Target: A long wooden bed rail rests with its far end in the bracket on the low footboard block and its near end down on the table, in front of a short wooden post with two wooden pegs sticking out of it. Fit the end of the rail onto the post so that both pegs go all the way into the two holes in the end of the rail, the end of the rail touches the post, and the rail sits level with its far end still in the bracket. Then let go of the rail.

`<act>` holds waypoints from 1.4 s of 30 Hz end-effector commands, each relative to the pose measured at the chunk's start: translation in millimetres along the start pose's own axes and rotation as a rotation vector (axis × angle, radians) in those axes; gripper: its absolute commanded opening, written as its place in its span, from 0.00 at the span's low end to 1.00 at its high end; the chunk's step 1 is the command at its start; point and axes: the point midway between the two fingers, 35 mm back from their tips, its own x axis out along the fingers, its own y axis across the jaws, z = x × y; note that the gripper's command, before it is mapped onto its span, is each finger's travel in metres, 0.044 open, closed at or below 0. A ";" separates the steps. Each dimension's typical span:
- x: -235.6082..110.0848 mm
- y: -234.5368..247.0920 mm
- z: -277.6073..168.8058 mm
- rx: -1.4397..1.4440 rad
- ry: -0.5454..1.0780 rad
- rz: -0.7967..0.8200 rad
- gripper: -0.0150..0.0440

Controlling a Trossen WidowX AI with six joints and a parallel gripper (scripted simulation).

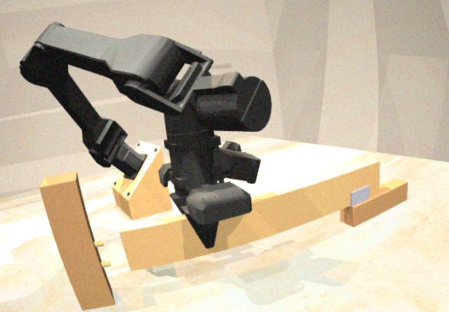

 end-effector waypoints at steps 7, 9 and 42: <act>-3.2 -0.7 -3.7 -0.003 -0.005 -0.008 0.25; -3.1 -0.7 -4.3 -0.003 -0.005 -0.008 0.25; -2.8 -0.8 -14.5 -0.003 -0.004 -0.008 0.25</act>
